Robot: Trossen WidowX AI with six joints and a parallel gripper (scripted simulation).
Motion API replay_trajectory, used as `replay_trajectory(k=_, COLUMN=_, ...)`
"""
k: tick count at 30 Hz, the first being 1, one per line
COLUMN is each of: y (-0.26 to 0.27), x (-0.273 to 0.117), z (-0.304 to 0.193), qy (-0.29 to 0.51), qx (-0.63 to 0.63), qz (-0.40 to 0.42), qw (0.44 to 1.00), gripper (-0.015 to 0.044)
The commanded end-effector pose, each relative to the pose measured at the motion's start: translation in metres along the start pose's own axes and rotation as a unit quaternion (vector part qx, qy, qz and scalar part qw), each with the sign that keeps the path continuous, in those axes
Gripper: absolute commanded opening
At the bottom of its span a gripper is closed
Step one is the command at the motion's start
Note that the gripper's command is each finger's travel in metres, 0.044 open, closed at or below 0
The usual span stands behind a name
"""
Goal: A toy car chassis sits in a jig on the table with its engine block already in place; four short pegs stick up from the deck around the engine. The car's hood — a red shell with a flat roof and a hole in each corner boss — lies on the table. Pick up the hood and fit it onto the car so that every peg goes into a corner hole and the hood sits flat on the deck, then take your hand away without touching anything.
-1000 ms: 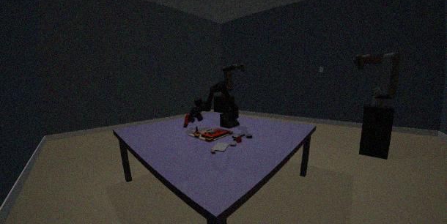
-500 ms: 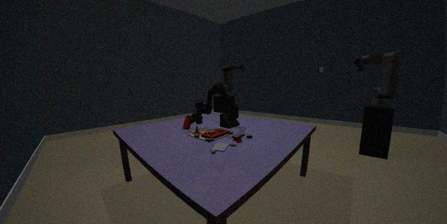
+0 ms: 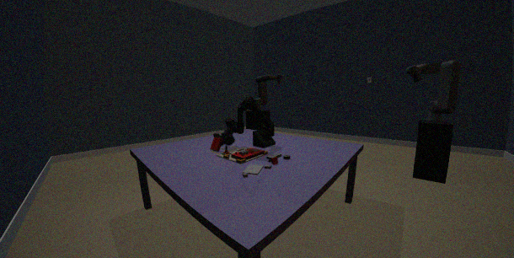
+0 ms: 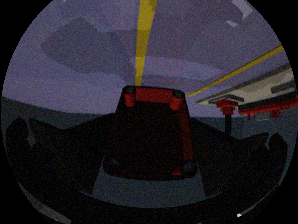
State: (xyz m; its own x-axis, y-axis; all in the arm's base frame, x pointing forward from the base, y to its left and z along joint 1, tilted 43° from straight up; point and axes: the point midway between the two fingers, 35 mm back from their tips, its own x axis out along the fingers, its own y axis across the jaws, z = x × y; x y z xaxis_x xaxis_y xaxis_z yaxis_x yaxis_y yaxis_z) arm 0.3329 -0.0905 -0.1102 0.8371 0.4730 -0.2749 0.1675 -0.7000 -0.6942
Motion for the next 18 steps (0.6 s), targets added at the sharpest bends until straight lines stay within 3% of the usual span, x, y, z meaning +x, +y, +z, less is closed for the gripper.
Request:
replay_trajectory(k=1, y=-0.0001, x=0.0002, z=-0.0001, qy=0.0, qx=-0.004, qz=0.0, qw=1.0, gripper=0.0079)
replay_trajectory(k=14, y=-0.0001, x=0.0002, z=-0.0001, qy=0.0, qx=-0.004, qz=0.0, qw=1.0, gripper=0.042)
replay_trajectory(k=18, y=0.0007, x=-0.0005, z=-0.0002, qy=-0.001, qx=0.021, qz=0.001, qw=1.0, gripper=0.044)
